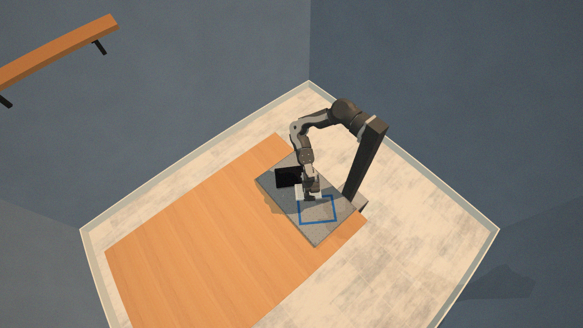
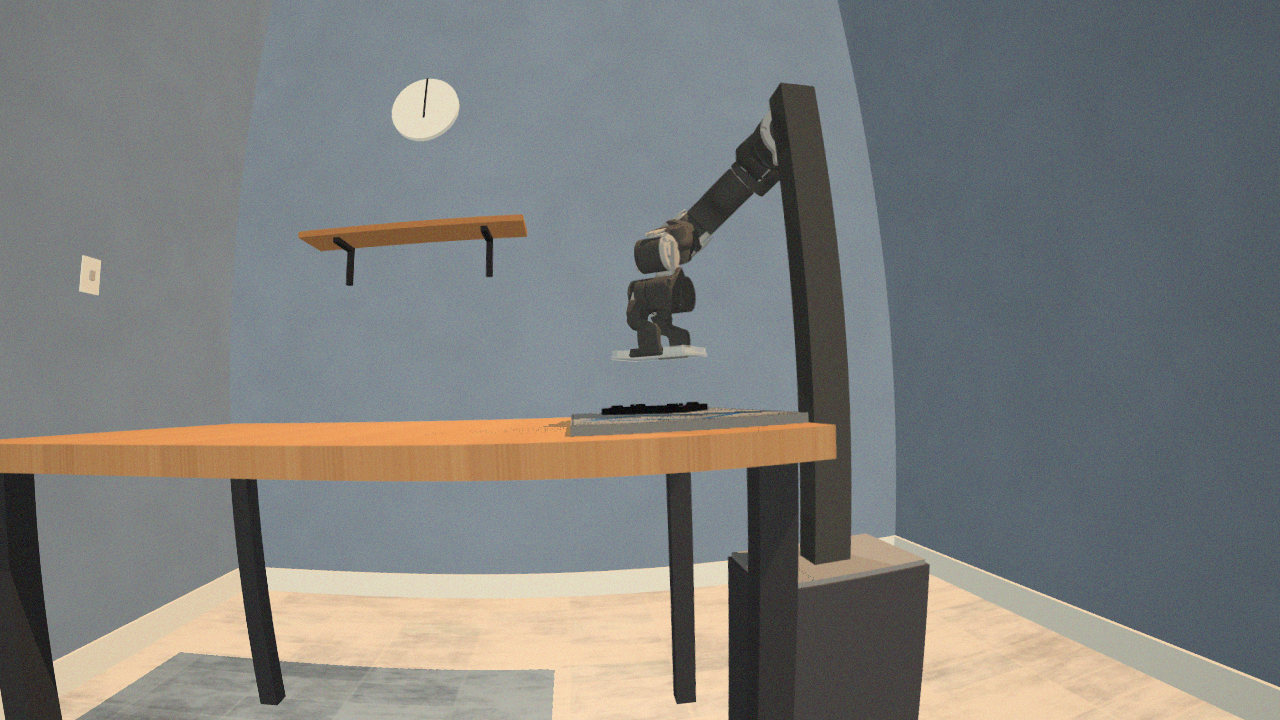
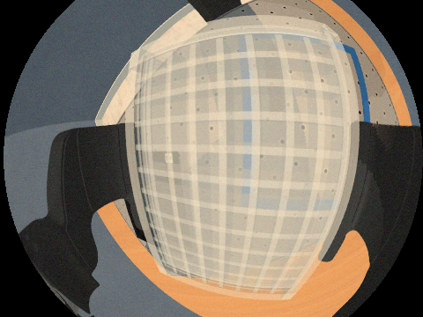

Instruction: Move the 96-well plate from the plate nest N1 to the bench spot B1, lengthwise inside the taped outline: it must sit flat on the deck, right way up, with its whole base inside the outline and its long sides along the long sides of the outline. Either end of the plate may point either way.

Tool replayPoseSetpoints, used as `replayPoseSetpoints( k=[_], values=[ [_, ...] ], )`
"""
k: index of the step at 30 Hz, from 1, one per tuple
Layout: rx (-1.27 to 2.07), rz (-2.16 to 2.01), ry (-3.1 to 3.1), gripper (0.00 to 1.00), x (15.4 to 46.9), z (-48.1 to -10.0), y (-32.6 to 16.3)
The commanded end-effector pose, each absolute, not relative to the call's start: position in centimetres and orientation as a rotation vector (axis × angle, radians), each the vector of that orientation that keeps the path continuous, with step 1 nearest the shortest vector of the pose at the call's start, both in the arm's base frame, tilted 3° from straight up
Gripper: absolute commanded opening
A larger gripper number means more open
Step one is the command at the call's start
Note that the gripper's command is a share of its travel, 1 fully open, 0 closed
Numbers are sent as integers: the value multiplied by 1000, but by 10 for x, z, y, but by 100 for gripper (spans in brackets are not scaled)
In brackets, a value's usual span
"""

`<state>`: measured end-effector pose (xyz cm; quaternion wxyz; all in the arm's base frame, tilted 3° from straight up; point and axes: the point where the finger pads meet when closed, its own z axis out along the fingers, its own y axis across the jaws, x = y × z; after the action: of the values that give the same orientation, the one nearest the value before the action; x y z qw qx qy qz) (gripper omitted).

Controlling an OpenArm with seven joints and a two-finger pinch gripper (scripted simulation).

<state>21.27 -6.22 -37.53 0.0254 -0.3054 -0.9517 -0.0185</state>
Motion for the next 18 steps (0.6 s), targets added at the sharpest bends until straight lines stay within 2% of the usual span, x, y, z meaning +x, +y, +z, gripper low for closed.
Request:
replayPoseSetpoints(
  k=[1,5,10,18],
  values=[
    [-946,-51,-2942,0,212,-375,-63],
    [-946,-51,-2942,0,212,-375,-63],
    [-945,-52,-2942,0,216,-376,-22],
    [-945,-52,-2942,0,216,-376,-22]
  ],
)
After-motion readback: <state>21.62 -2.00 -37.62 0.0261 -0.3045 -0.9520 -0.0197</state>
